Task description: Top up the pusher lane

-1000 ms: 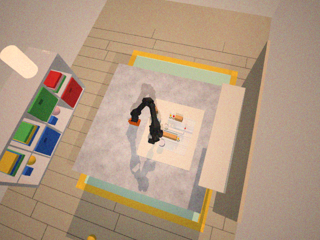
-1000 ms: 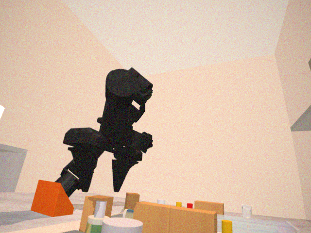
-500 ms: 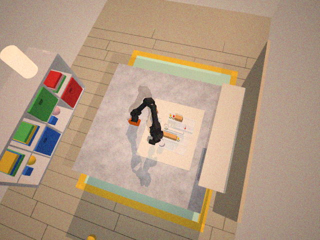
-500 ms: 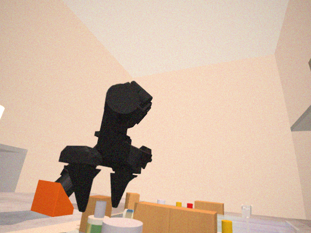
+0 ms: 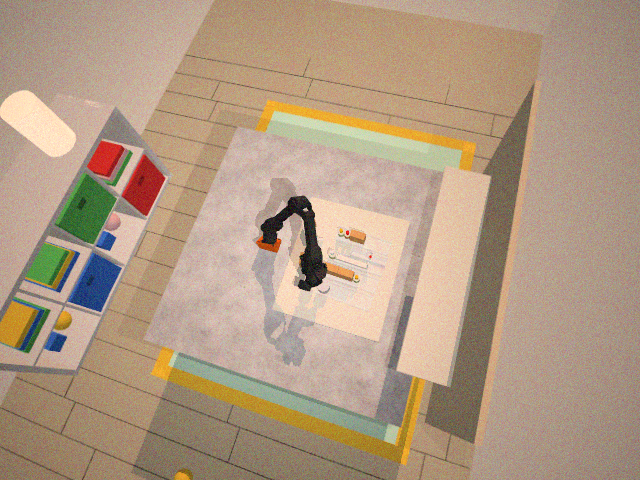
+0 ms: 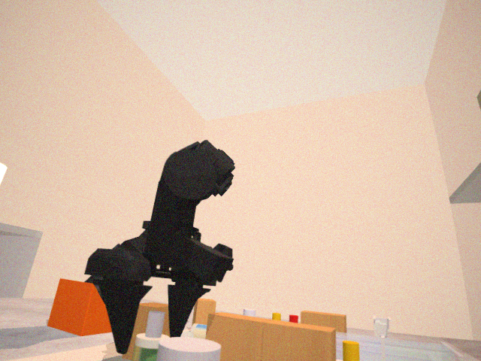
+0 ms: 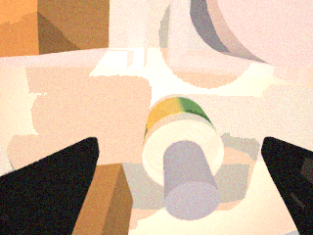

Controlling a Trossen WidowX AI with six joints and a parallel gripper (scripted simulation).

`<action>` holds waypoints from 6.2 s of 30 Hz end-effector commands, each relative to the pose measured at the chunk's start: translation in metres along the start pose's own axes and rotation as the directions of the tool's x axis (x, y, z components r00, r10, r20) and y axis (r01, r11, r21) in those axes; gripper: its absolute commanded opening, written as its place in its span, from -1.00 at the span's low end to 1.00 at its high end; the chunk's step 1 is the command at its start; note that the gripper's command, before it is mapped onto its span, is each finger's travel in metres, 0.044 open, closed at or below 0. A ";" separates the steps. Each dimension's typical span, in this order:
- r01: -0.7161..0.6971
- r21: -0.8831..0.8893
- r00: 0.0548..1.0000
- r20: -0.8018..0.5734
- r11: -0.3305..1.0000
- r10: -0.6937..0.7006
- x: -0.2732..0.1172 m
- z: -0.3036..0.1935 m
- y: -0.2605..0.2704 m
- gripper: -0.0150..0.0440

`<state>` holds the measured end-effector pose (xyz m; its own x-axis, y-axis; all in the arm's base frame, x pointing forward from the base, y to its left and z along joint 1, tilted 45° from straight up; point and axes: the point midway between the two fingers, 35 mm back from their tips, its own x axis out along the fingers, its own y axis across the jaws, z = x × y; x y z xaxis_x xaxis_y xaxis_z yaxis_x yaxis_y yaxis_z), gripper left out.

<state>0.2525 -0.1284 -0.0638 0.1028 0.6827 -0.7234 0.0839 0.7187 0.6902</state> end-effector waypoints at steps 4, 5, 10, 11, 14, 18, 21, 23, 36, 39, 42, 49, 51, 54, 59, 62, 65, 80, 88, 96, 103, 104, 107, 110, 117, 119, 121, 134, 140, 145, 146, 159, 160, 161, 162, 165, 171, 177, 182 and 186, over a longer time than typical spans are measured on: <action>-0.004 0.003 1.000 0.000 1.000 0.004 0.006 0.000 0.001 0.73; -0.004 0.003 1.000 0.000 1.000 0.004 0.006 0.000 0.001 0.64; -0.004 0.003 1.000 0.000 1.000 0.004 0.006 0.000 0.001 0.20; -0.004 0.003 1.000 0.000 1.000 0.004 0.006 0.000 0.001 0.11; -0.004 0.003 1.000 0.000 1.000 0.004 0.006 0.000 0.001 -0.02; -0.003 0.009 1.000 0.000 1.000 0.003 0.005 -0.001 0.000 -0.25; 0.005 0.056 1.000 -0.003 0.998 -0.005 -0.002 -0.006 -0.007 -0.49; 0.005 0.052 1.000 -0.003 0.999 -0.005 -0.011 -0.005 -0.007 -0.49; 0.001 0.014 1.000 -0.002 1.000 -0.001 -0.086 -0.006 0.000 -0.49; -0.001 0.006 1.000 -0.002 1.000 0.001 -0.100 -0.008 0.003 -0.49; -0.001 0.006 1.000 -0.002 1.000 0.001 -0.101 -0.008 0.003 -0.49; 0.008 0.022 1.000 -0.001 1.000 -0.008 -0.090 0.007 0.036 -0.49; 0.009 0.028 1.000 0.000 1.000 -0.009 -0.086 0.011 0.048 -0.49; 0.009 0.035 1.000 0.000 0.999 -0.009 -0.079 0.017 0.067 -0.49; 0.004 0.047 1.000 0.001 0.999 -0.004 -0.067 0.023 0.098 -0.49; -0.002 0.053 1.000 0.000 0.999 0.002 -0.059 0.025 0.117 -0.49; -0.009 0.058 1.000 -0.001 0.998 0.009 -0.052 0.025 0.135 -0.49; -0.012 0.059 1.000 -0.001 0.998 0.012 -0.026 0.024 0.139 -0.49; -0.012 0.059 1.000 -0.001 0.998 0.012 -0.026 0.026 0.139 -0.49; -0.012 0.059 1.000 -0.001 0.998 0.012 -0.026 0.029 0.139 -0.49; -0.012 0.059 1.000 -0.001 0.998 0.012 -0.026 0.033 0.139 -0.49; -0.012 0.059 1.000 -0.001 0.998 0.012 -0.026 0.033 0.139 -0.49; -0.012 0.059 1.000 -0.001 0.998 0.012 -0.026 0.035 0.139 -0.49; -0.012 0.059 1.000 -0.001 0.998 0.012 -0.026 0.036 0.138 -0.49; -0.011 0.059 1.000 0.000 0.998 0.012 -0.026 0.040 0.138 -0.49; -0.011 0.059 1.000 0.000 0.998 0.012 -0.026 0.041 0.138 -0.49; -0.011 0.058 1.000 0.000 0.998 0.012 -0.026 0.042 0.138 -0.49; -0.011 0.058 1.000 0.000 0.998 0.011 -0.026 0.048 0.138 -0.49; -0.011 0.058 1.000 0.000 0.998 0.011 -0.026 0.051 0.138 -0.49; -0.011 0.058 1.000 0.000 0.998 0.011 -0.026 0.054 0.138 -0.49; -0.011 0.058 1.000 0.000 0.998 0.011 -0.026 0.054 0.138 -0.49; -0.012 0.058 1.000 0.001 0.998 0.012 -0.026 0.061 0.138 -0.49; -0.012 0.058 1.000 0.001 0.998 0.012 -0.026 0.061 0.138 -0.49; -0.012 0.058 1.000 0.001 0.998 0.012 -0.026 0.062 0.138 -0.49; -0.012 0.058 1.000 0.001 0.998 0.012 -0.026 0.062 0.138 -0.49; -0.012 0.057 1.000 0.001 0.998 0.012 -0.026 0.064 0.138 -0.49; -0.012 0.057 1.000 0.001 0.998 0.012 -0.027 0.066 0.138 -0.49; -0.012 0.057 1.000 0.001 0.998 0.012 -0.027 0.069 0.139 -0.49; -0.012 0.057 1.000 0.001 0.998 0.012 -0.028 0.072 0.139 -0.49; -0.012 0.057 1.000 0.001 0.998 0.012 -0.028 0.074 0.139 -0.49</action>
<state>0.3268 -0.0556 0.0499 0.0829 0.6910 -0.7181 0.1513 0.7035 0.6944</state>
